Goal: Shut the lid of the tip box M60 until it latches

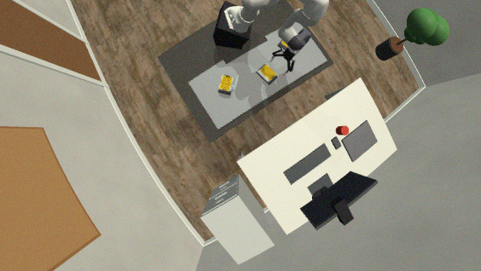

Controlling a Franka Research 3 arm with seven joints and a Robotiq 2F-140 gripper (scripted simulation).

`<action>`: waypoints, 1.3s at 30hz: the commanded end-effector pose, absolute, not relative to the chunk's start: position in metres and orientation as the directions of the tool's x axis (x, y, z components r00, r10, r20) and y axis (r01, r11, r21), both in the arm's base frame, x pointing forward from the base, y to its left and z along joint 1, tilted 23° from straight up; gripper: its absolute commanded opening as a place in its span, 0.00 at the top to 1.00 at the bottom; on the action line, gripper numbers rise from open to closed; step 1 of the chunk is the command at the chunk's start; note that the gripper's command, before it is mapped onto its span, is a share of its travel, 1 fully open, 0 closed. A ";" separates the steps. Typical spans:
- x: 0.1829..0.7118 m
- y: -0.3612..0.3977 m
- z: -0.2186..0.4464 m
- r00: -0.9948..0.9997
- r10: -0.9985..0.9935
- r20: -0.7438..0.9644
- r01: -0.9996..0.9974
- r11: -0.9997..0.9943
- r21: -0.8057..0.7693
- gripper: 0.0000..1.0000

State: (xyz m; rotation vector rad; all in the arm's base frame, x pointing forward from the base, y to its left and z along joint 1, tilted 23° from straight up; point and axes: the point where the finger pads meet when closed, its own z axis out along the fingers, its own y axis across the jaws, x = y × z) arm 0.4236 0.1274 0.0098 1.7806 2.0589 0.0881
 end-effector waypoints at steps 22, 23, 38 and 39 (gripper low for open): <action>0.424 0.125 0.015 -0.090 0.959 -0.269 0.933 0.176 0.315 0.00; 0.422 0.123 0.019 -0.090 0.959 -0.269 0.933 0.176 0.315 0.00; 0.406 0.105 0.079 -0.090 0.959 -0.269 0.933 0.176 0.315 0.00; 0.404 0.103 0.084 -0.090 0.959 -0.269 0.933 0.176 0.315 0.00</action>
